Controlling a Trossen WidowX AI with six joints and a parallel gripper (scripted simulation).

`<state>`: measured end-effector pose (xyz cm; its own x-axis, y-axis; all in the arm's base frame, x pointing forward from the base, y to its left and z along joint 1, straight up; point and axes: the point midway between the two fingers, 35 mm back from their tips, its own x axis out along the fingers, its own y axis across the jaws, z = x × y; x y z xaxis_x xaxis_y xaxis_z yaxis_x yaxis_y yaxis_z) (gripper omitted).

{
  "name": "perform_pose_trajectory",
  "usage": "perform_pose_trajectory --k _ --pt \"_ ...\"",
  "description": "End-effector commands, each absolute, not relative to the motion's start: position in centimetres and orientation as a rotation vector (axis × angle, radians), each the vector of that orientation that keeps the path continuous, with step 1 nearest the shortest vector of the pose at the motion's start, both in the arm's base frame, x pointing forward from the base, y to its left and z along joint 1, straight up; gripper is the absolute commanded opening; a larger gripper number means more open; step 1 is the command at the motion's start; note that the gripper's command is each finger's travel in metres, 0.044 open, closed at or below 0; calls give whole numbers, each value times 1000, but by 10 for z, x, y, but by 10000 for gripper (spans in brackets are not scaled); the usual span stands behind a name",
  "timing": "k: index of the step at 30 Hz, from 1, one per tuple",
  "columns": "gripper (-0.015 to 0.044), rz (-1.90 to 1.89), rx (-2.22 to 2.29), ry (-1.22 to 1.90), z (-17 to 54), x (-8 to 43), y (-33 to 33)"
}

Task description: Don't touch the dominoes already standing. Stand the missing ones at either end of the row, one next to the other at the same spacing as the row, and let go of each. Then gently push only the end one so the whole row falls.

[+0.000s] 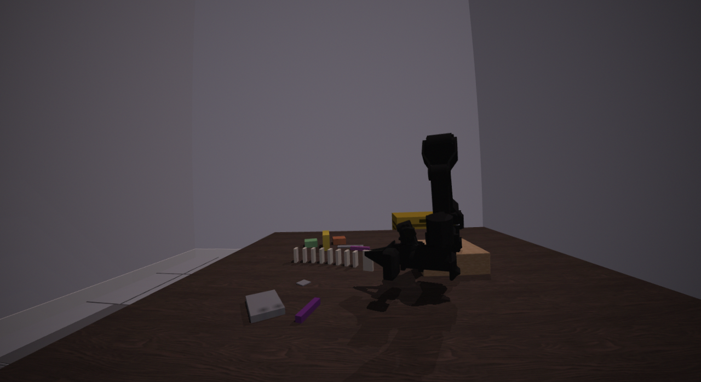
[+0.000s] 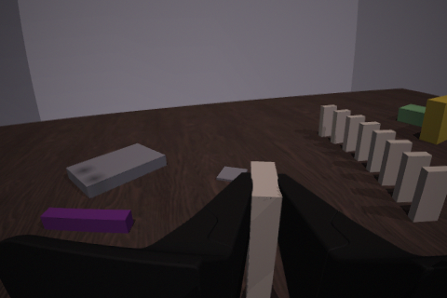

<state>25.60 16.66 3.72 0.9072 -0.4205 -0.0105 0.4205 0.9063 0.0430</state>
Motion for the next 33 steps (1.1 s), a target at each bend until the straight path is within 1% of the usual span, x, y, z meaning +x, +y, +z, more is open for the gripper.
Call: perform_pose_trajectory --k 1,11,22,33 --pt "28 -433 59 1 24 257 167" --pt "28 -436 60 9 -9 256 161" --pt "28 -436 60 9 -10 256 161" --pt "316 -436 60 9 -10 256 161"
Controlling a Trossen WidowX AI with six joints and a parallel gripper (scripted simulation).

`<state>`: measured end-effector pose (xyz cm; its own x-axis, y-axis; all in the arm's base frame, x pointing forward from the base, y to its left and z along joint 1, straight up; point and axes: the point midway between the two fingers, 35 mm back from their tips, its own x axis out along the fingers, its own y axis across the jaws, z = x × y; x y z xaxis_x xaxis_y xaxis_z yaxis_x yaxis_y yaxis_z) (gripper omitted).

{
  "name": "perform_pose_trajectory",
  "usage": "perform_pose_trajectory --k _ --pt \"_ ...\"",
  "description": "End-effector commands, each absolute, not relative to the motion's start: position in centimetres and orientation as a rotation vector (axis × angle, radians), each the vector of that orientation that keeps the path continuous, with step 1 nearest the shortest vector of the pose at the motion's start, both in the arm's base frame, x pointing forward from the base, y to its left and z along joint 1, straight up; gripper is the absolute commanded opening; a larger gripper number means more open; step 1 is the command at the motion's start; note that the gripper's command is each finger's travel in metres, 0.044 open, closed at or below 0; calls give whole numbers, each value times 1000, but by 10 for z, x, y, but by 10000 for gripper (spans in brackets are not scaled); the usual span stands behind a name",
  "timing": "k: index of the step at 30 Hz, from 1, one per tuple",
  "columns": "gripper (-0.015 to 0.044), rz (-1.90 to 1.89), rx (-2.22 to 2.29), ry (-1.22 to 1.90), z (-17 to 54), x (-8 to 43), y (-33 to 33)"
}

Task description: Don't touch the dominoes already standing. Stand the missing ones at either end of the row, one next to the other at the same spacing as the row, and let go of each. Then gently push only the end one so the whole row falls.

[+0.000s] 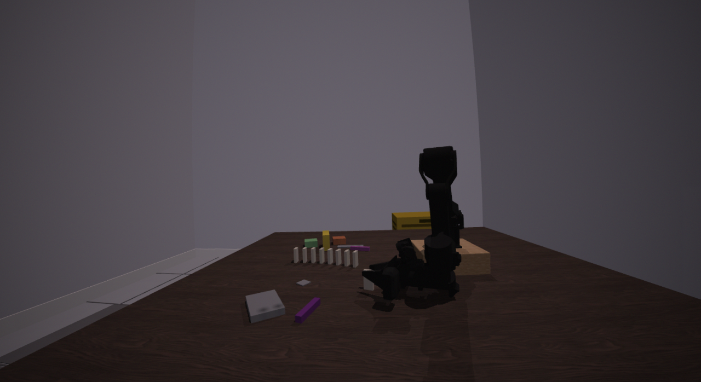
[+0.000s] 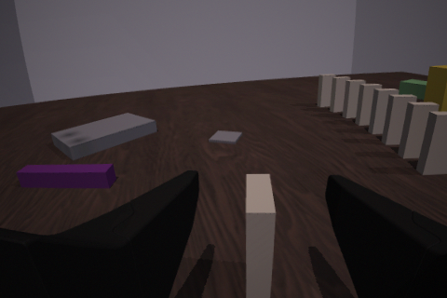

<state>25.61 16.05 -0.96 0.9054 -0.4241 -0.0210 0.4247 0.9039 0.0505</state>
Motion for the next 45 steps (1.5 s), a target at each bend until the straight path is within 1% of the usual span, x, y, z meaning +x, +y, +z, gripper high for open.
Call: perform_pose_trajectory --k 1,5,12,17,24,29,32,36,45 --pt "343 -436 60 9 -10 256 161" --pt "440 -436 60 9 -8 256 161" --pt "440 -438 55 9 39 256 161" --pt "440 -418 3 39 38 263 166" --pt "440 -173 -496 392 18 325 201" --pt "440 61 -770 689 11 348 201" --pt "440 227 -872 860 15 349 194" --pt "440 402 -910 980 30 348 189" --pt "440 731 -922 1257 63 307 162"
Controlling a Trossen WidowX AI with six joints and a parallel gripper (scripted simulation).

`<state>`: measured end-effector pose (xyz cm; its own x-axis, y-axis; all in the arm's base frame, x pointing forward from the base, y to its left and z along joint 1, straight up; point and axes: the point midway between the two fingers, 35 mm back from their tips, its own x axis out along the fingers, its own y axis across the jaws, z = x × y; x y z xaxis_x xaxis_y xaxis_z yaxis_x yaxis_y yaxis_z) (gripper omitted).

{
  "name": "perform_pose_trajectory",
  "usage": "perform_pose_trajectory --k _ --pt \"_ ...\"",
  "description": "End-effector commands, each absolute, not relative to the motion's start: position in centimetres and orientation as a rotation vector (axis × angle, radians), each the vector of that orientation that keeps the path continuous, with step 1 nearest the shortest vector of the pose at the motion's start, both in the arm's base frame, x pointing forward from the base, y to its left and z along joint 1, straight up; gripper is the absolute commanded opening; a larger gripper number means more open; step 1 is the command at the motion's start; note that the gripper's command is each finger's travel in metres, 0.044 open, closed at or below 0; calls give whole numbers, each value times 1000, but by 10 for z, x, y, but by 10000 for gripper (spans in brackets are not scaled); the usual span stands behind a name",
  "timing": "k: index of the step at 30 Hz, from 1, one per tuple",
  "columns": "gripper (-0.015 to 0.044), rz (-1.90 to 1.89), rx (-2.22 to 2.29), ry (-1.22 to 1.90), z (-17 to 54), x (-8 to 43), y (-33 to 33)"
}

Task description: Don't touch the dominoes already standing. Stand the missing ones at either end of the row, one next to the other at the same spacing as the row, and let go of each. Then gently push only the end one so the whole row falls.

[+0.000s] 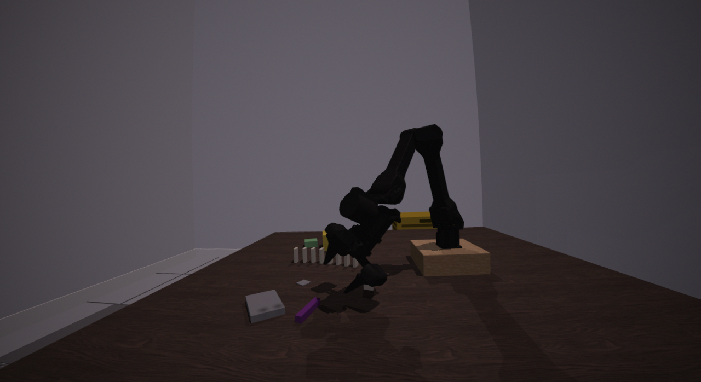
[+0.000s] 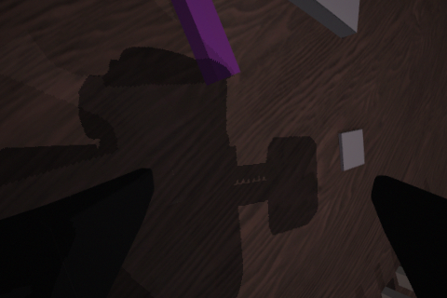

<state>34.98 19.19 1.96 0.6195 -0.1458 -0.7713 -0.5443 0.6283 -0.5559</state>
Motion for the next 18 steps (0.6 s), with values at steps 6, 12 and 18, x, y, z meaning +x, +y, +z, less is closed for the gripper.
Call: perform_pose_trajectory --k 6,12,18 --pt "440 847 -891 1344 80 287 153" --pt "440 872 -882 1361 83 283 151" --pt "440 872 -882 1361 83 283 151"
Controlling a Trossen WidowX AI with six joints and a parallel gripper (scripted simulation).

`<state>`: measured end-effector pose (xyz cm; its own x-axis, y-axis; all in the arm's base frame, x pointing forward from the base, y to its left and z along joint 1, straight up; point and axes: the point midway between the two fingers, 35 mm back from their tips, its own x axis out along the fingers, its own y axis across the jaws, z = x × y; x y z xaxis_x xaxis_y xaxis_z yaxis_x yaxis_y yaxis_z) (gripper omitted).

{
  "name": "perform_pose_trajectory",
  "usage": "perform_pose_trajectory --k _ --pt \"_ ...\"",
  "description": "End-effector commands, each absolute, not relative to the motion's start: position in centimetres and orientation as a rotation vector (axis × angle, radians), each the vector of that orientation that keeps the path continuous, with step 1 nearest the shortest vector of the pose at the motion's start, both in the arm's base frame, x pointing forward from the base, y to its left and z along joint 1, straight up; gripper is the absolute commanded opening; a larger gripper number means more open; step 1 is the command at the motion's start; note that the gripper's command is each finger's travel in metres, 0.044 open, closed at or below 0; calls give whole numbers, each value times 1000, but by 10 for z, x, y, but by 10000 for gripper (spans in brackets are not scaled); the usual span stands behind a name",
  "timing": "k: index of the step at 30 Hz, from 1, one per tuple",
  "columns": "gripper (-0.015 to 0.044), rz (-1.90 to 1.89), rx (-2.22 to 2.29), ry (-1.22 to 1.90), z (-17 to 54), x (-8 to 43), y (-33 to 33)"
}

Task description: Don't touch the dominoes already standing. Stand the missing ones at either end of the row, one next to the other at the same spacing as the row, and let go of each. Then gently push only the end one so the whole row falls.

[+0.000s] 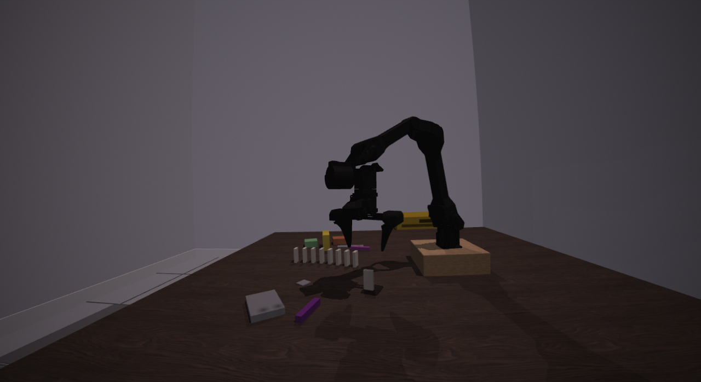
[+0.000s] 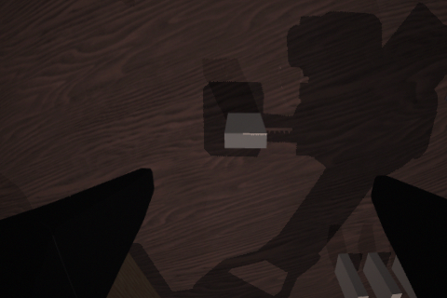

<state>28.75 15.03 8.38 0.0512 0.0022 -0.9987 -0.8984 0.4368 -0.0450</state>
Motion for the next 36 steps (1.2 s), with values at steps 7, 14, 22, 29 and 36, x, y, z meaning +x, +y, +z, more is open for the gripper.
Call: perform_pose_trajectory --k 7,14,22,29,36 --pt "440 872 -882 1361 41 285 152" --pt "440 872 -882 1362 18 284 151" --pt "440 872 -882 1362 6 284 151" --pt "335 872 -882 1362 3 284 151" --pt "151 872 -882 1362 3 284 151"
